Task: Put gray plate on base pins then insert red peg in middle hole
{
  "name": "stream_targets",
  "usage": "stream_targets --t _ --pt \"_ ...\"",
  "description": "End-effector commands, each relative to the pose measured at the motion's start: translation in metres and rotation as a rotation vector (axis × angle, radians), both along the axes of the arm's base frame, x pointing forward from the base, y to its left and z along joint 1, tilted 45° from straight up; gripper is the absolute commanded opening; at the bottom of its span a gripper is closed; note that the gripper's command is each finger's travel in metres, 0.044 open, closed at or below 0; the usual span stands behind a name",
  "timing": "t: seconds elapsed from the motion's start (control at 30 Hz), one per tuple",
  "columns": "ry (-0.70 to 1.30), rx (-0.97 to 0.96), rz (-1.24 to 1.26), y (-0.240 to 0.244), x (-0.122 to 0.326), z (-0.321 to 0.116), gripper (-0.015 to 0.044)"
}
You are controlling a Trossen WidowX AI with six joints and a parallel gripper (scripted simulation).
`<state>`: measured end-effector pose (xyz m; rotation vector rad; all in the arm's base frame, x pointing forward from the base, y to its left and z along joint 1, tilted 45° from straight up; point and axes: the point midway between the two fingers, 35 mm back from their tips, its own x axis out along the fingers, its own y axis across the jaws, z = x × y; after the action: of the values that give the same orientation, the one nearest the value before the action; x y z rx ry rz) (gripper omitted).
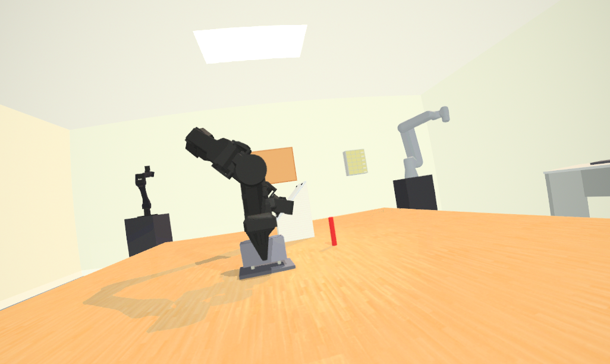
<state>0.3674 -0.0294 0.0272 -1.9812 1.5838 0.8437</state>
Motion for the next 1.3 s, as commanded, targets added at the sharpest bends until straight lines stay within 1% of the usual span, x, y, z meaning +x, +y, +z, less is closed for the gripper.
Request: stream_targets --t 0.0,0.27,0.83,1.13,1.2,1.27 --pt "0.007 -0.005 -0.007 -0.005 0.0 -0.005 0.0" --pt "-0.001 0.0 -0.001 -0.001 0.0 -0.001 0.0" --pt "-0.001 0.0 -0.001 -0.001 0.0 -0.001 0.044" --pt "-0.001 0.001 -0.001 0.001 0.0 0.0 0.044" --pt "0.001 0.005 -0.002 0.017 0.001 0.014 0.044" --pt "0.005 0.007 -0.003 0.041 -0.002 0.037 0.044"
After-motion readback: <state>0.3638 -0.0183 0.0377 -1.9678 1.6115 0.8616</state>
